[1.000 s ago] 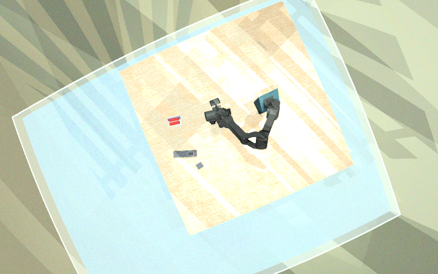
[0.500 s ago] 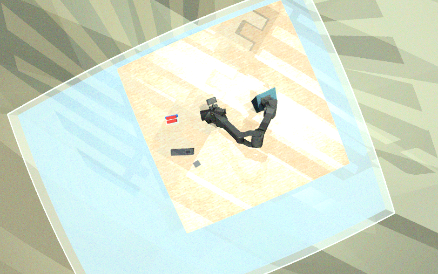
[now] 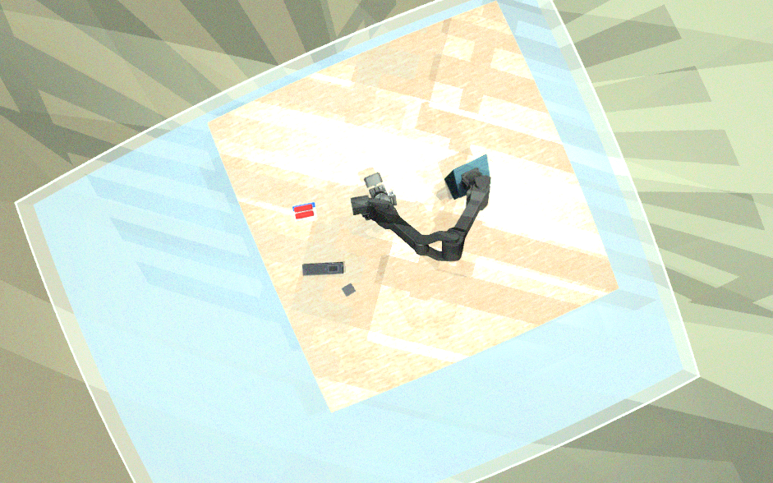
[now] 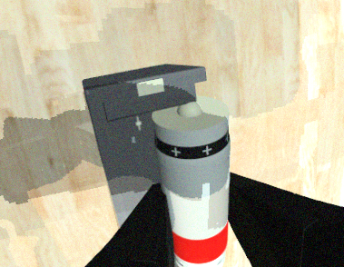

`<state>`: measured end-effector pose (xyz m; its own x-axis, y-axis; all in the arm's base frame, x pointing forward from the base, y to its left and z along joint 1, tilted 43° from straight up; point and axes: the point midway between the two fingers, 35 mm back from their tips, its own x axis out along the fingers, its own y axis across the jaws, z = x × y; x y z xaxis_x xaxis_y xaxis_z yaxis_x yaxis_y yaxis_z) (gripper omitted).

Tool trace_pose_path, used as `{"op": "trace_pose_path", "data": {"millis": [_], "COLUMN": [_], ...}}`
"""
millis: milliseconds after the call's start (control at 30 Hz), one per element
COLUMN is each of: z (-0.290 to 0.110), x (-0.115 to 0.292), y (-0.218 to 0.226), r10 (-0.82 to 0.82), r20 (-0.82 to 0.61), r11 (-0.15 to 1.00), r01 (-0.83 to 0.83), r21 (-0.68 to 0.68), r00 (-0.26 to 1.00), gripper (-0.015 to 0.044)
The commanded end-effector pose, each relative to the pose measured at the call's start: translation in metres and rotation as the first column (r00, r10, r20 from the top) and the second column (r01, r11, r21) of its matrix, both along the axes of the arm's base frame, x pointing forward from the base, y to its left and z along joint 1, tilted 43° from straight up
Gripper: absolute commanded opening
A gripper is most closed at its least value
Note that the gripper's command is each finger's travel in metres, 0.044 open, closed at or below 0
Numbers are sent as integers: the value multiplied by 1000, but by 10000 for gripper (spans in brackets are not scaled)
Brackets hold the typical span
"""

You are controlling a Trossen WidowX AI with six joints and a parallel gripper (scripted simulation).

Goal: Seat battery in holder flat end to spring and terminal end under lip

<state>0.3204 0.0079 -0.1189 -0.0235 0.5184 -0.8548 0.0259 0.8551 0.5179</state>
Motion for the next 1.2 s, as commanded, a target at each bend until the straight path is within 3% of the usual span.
{"op": "trace_pose_path", "data": {"millis": [0, 1167], "z": [-2, 2], "x": [-5, -5], "y": [9, 14], "r10": [35, 135], "r20": [-27, -178], "r11": [999, 991], "r01": [-35, -133], "r21": [15, 18], "r00": [999, 975], "gripper": [74, 74]}}
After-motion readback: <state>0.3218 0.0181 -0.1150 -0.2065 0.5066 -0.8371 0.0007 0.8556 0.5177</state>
